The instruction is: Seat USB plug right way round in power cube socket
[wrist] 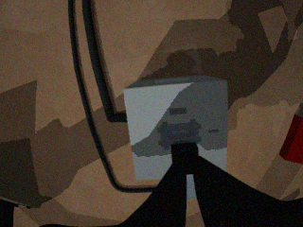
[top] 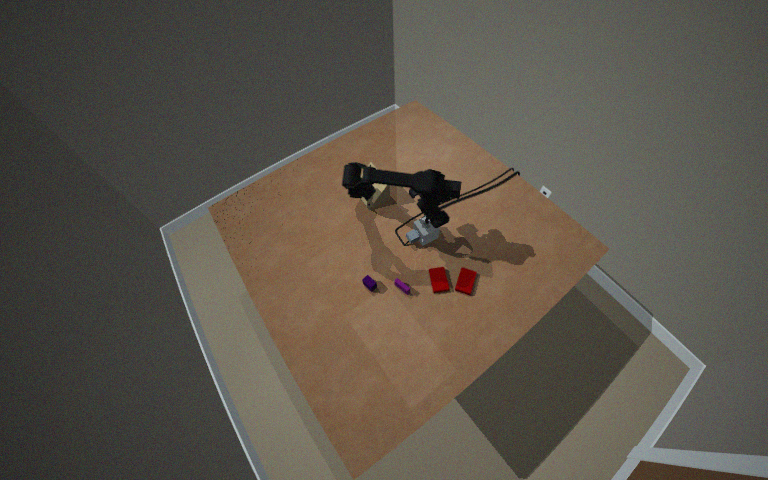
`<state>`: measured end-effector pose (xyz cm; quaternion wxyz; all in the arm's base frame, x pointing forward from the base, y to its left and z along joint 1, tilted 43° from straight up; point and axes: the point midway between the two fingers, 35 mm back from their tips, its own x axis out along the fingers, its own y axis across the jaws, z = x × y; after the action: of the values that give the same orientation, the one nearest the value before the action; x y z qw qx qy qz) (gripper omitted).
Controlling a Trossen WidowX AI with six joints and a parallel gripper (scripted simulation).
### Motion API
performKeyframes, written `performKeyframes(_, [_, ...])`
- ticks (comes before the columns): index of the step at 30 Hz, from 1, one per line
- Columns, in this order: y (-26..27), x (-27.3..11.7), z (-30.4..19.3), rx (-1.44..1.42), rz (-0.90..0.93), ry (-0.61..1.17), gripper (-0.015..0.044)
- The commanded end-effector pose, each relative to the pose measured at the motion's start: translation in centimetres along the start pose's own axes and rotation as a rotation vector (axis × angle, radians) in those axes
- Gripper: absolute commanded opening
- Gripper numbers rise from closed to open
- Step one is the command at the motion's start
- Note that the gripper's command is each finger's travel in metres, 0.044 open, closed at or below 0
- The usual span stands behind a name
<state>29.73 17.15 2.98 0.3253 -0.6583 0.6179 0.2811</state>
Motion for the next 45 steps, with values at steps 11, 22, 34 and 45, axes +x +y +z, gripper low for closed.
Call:
performKeyframes(11, [0.04, 0.19, 0.14, -0.001, 0.002, -0.012, 0.0])
performKeyframes(22, [0.02, 0.33, 0.17, 0.001, 0.002, -0.016, 0.0])
performKeyframes(34, [0.02, 0.47, 0.16, 0.001, 0.002, -0.016, 0.0])
performKeyframes(45, [0.02, 0.6, 0.15, 0.001, 0.002, -0.016, 0.0])
